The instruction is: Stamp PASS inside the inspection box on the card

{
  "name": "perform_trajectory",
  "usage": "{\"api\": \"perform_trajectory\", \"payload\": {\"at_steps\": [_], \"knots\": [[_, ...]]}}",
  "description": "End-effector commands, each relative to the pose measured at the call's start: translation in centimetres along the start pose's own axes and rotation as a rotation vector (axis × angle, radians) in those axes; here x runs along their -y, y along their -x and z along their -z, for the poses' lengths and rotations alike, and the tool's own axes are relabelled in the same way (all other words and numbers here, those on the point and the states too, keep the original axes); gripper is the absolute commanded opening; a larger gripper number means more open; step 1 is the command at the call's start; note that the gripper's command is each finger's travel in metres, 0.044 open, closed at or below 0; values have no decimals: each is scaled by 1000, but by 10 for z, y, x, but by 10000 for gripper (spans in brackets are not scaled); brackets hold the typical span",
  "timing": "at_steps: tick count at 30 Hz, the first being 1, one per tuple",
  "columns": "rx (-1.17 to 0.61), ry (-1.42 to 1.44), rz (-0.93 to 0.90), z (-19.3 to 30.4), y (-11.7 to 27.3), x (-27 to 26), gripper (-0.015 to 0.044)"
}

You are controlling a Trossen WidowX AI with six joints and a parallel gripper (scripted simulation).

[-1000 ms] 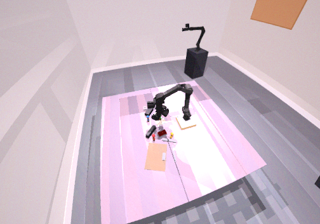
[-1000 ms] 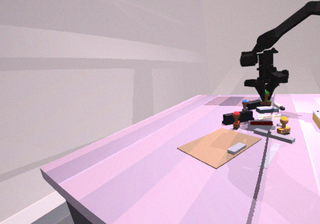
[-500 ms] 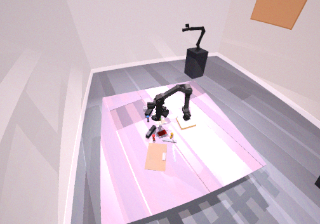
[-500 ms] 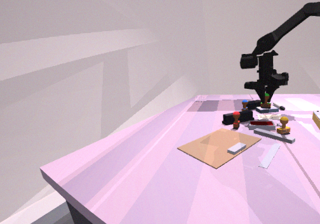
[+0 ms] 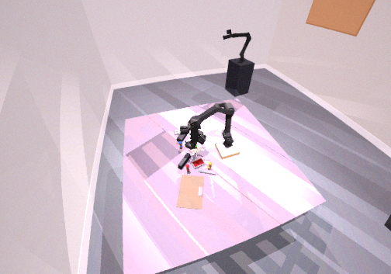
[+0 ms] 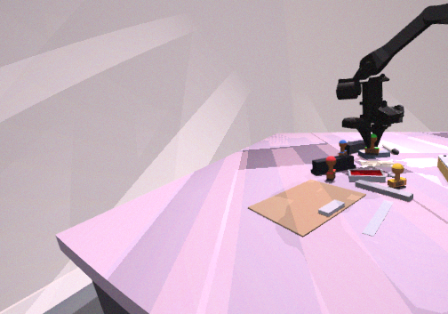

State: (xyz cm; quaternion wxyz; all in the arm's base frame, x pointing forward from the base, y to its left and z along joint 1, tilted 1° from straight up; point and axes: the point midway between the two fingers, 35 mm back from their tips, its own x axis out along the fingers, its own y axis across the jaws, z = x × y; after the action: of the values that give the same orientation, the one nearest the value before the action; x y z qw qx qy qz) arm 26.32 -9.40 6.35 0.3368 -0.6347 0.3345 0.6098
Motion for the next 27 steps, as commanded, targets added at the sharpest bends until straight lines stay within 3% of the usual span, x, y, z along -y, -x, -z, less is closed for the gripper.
{"api": "perform_trajectory", "payload": {"at_steps": [1,27], "knots": [[7,5,2,-1,-4,0,0],[11,6,3,-2,-21,-1,0]]}}
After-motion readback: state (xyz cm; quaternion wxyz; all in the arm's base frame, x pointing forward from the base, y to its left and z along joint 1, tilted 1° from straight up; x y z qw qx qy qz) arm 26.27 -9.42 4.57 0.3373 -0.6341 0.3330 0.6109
